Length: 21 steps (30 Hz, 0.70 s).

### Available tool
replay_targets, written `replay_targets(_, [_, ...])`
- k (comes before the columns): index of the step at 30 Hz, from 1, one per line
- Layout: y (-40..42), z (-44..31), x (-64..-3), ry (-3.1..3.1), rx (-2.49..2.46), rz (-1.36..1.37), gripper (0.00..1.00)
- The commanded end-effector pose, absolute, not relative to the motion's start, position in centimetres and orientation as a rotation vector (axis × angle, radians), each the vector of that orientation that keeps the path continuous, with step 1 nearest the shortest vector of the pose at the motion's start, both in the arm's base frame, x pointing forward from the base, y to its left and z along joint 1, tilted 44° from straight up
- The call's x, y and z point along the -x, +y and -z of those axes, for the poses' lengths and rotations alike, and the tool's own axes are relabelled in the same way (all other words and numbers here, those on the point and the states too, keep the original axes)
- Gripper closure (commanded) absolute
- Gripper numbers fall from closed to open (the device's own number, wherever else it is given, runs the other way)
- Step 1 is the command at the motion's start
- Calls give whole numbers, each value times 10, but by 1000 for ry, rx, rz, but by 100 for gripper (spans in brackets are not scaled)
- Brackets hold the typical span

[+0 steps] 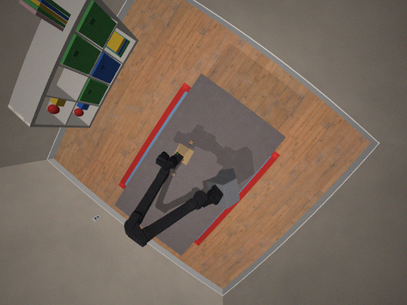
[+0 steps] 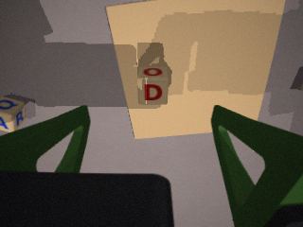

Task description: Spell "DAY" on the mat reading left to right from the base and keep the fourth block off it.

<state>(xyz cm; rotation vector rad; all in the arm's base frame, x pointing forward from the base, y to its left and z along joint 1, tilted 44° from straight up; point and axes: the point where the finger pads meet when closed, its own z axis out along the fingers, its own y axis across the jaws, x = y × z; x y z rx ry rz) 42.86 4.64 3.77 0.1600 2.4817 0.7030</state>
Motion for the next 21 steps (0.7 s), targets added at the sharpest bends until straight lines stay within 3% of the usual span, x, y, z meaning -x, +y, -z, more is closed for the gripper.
replay_targets(1, [35,-50,-423,2466,-157,-686,10])
replay_targets(19, [25,-70,-412,2462,-147,-685,10])
replay_targets(20, [26,-68,-412,2465,-145,-686,0])
replay_targets(21, [26,-66,-412,2469,-147,-687,0])
